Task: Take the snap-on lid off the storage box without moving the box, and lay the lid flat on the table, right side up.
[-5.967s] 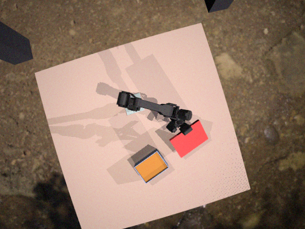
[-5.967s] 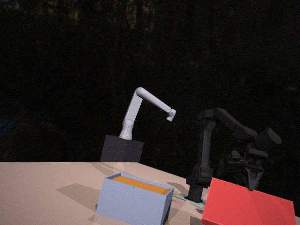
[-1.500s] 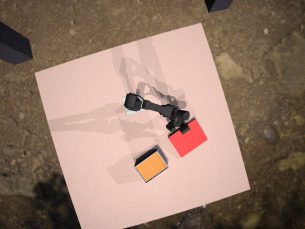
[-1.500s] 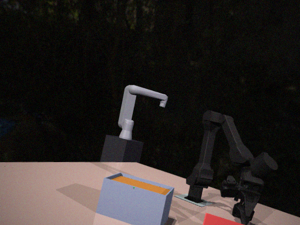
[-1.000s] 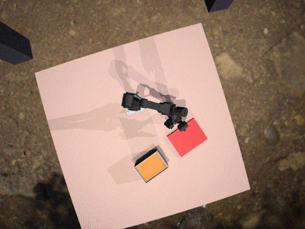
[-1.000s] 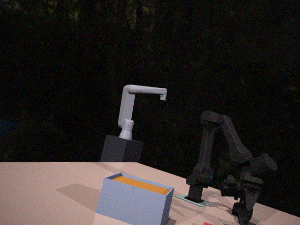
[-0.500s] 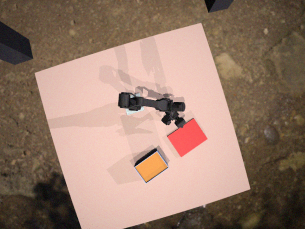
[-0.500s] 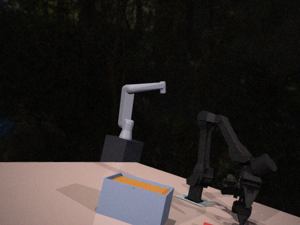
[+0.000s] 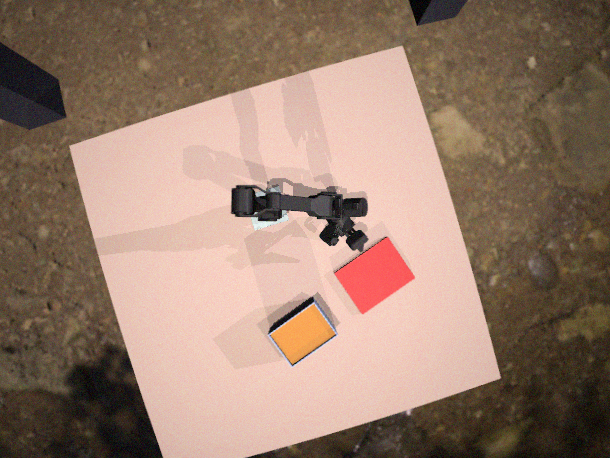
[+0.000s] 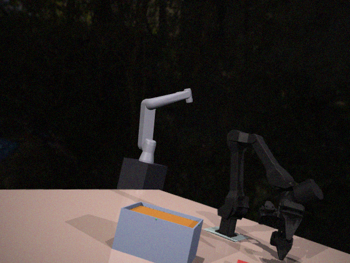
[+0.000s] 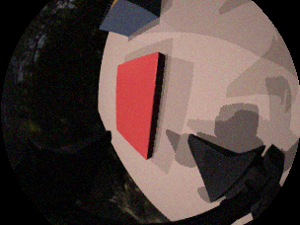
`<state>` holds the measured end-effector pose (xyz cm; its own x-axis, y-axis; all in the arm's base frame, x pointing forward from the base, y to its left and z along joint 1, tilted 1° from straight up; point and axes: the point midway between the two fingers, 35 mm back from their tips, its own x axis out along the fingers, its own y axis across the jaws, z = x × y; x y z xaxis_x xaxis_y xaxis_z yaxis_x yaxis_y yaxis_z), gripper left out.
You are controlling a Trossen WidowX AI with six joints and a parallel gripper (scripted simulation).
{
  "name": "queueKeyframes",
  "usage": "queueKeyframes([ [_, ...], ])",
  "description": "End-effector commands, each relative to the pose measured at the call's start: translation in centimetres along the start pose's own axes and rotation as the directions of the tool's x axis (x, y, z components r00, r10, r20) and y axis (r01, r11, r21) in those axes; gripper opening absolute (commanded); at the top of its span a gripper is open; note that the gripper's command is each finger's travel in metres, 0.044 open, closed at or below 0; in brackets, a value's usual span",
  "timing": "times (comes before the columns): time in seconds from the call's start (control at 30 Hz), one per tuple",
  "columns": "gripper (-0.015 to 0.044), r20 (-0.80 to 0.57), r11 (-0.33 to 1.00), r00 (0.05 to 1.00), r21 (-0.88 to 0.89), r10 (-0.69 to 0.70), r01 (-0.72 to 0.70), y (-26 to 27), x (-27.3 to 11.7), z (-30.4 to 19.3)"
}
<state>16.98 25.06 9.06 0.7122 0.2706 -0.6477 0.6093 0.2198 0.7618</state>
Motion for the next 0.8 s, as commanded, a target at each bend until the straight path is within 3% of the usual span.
queueKeyframes([
  [0.0, 0.0440, -0.004, 1.000, 1.000, 0.013, 0.011, -0.011, 0.7, -0.8, -0.1],
  [0.77, 0.0440, -0.005, 1.000, 1.000, 0.013, 0.010, -0.010, 2.9, -4.8, -0.1],
])
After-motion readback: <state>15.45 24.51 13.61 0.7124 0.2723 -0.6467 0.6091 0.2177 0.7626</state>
